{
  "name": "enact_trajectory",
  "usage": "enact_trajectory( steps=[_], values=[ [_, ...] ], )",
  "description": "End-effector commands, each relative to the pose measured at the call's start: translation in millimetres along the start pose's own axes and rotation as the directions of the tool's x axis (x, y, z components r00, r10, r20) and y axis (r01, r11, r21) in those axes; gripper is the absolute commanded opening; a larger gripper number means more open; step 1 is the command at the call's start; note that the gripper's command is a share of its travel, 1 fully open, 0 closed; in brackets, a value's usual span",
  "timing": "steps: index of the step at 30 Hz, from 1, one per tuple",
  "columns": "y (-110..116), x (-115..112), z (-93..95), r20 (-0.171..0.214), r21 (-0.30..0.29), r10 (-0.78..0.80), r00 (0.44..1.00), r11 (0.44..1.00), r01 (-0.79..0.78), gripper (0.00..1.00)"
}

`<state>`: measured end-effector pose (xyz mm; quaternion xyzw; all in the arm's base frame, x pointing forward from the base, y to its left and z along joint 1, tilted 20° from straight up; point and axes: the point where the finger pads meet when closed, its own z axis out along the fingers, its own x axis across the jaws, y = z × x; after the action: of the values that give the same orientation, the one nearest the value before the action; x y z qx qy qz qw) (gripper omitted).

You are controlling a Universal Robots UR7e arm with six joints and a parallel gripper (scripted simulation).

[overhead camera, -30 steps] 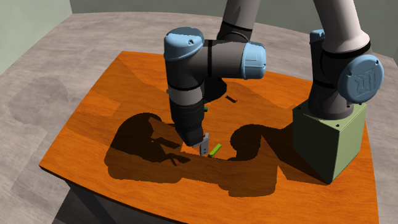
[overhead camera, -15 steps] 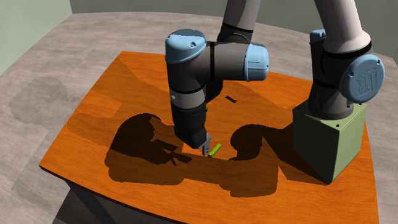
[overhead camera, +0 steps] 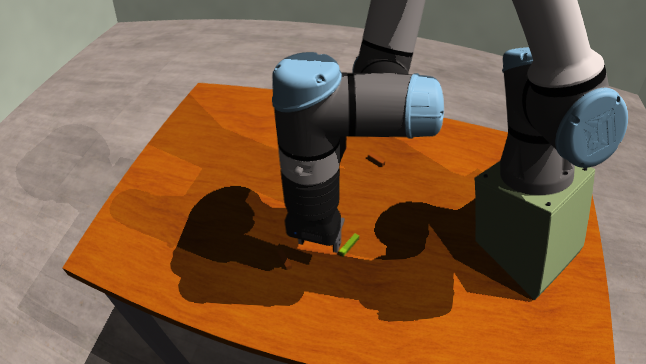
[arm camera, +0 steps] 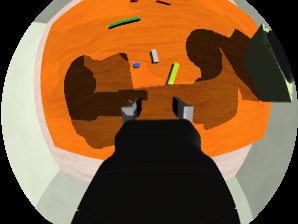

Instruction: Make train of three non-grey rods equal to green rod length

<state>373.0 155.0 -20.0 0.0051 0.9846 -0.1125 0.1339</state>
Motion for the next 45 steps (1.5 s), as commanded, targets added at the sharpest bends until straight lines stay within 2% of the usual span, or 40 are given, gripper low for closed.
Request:
enact_trajectory(
  steps=[1,4,8,17,19,21,26,31,45],
  values=[
    [4.7,-0.6,-0.4,0.001,0.0,-0.167,0.986,0.986,0.167,1.0],
    [5.7,-0.6,-0.4,0.001,0.0,-0.199,0.98,0.98,0.199,1.0],
    [11.0,-0.7,-0.4,0.001,0.0,-0.359,0.933,0.933,0.359,1.0],
    [21.6,-0.1,-0.5,0.001,0.001,-0.611,0.792,0.792,0.611,1.0],
    [23.5,0.2,-0.5,0.001,0.001,-0.648,0.762,0.762,0.648,1.0],
    [23.5,0.2,-0.5,0.001,0.001,-0.648,0.762,0.762,0.648,1.0],
    [26.5,0.6,-0.6,0.001,0.001,-0.703,0.711,0.711,0.703,1.0],
    [27.5,0.8,-0.6,0.001,0.001,-0.72,0.694,0.694,0.72,1.0],
    [27.6,0.8,-0.6,0.001,0.001,-0.721,0.693,0.693,0.721,1.0]
  ],
)
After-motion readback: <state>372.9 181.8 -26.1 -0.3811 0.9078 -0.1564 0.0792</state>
